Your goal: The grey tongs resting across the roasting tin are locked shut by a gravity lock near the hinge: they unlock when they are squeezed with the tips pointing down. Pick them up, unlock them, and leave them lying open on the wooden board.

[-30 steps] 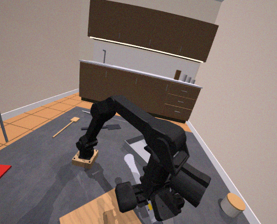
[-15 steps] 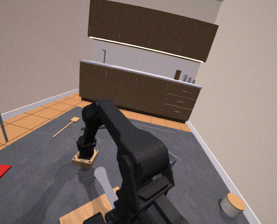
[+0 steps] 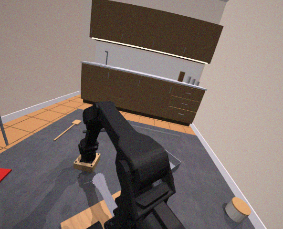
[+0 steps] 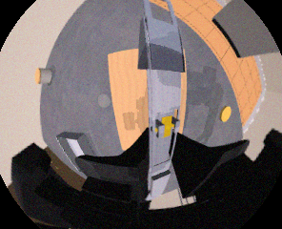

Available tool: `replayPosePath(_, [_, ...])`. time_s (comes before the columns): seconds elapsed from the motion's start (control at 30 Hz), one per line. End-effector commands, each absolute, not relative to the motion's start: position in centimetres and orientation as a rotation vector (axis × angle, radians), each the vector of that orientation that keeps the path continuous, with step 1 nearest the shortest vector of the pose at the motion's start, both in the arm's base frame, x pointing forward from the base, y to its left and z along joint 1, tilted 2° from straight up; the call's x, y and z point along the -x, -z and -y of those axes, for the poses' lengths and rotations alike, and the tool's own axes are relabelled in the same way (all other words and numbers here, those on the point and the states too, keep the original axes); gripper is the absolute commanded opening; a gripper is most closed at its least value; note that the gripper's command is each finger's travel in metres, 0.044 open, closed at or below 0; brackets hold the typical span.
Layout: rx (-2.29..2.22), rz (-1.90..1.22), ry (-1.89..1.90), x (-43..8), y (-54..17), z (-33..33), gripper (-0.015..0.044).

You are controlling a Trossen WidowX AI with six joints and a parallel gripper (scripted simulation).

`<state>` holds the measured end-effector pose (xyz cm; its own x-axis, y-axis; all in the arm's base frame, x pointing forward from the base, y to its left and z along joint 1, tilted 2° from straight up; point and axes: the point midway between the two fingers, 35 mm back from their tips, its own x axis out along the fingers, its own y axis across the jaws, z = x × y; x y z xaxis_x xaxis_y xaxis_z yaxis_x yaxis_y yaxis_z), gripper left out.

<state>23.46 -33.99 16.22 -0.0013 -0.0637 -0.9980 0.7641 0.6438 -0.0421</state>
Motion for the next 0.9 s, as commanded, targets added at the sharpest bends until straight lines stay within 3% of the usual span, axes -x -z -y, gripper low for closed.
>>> replayPosePath(0.0, [-0.609,-1.386,0.730,-23.6,-16.5,34.2,-0.0150])
replayPosePath(0.87, [-0.457,-1.001,0.809,-24.2,-18.1,35.3,-0.0150])
